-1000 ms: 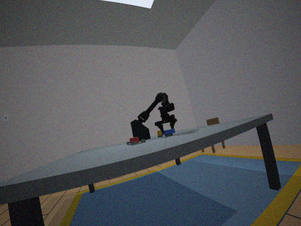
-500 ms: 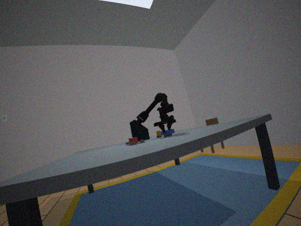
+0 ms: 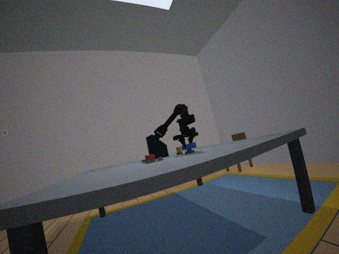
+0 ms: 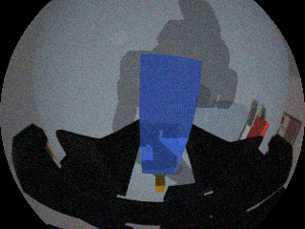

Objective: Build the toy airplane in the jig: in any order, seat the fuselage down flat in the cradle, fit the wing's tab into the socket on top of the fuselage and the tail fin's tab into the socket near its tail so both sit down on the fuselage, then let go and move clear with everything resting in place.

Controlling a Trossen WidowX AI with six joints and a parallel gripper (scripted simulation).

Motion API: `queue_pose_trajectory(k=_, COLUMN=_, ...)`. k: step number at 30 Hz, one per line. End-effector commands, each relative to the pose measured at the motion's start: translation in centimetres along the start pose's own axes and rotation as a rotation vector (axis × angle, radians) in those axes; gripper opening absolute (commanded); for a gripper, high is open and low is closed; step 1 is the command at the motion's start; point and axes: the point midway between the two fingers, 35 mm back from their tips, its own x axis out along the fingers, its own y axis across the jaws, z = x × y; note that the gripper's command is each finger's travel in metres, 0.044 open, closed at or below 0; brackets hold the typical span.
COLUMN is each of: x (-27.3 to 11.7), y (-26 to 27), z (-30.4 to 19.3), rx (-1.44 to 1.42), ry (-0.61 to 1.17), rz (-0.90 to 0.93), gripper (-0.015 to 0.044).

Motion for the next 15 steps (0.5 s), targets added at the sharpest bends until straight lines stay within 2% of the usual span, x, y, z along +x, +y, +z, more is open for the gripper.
queue_pose_trajectory(k=1, x=-1.1, y=0.1, z=0.7, rx=-0.004, ry=-0.018, rz=-0.002, gripper=0.0)
queue_pose_trajectory(k=15, x=-5.3, y=-0.2, z=0.6, rx=-0.015, ry=0.005, rz=-0.015, gripper=0.0)
